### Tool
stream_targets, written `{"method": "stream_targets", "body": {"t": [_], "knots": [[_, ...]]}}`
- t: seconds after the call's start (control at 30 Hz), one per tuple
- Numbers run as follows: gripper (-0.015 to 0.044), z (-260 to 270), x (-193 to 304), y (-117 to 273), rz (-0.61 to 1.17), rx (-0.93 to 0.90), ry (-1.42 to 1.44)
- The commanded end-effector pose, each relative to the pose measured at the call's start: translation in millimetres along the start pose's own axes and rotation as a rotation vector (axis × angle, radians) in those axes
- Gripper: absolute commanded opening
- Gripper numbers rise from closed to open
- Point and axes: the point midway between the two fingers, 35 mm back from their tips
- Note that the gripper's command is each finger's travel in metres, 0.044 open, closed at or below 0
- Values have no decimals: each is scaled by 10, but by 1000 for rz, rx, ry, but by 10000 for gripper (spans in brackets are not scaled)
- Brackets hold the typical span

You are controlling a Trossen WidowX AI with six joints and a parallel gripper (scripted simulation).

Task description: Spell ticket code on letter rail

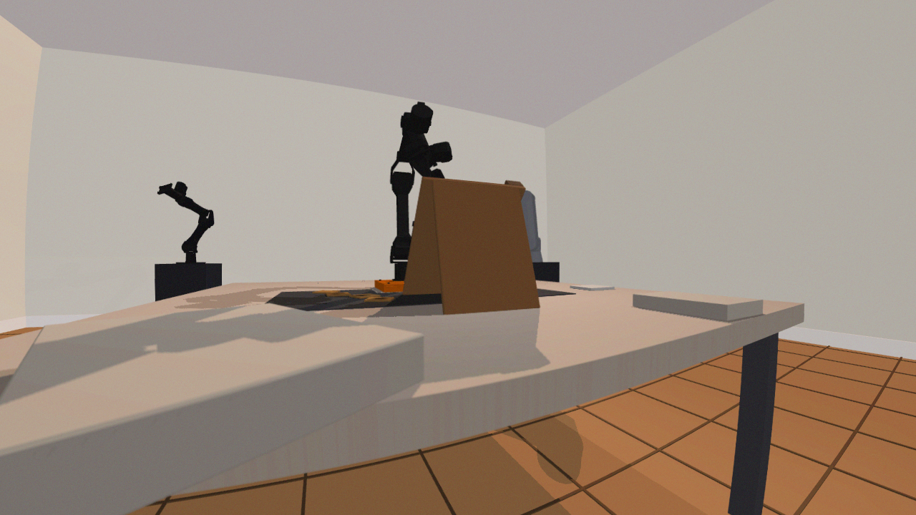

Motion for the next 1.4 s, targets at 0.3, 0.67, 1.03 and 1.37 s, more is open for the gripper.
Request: {"method": "stream_targets", "body": {"t": [0.3, 0.67, 1.03, 1.37], "knots": [[440, 193, 109, 549, -86, 157, 571], [440, 193, 109, 549, -86, 157, 571], [340, -202, 1141, -152, 143, 10, 615], [340, 92, 2715, -826, 275, -299, 658]]}}
Point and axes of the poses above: the point midway between the two fingers, 35 mm back from their tips, its own y axis back along the fingers, its own z axis across the jaws, x = y × z, and after that the axes turned 8 degrees about y, right-handed
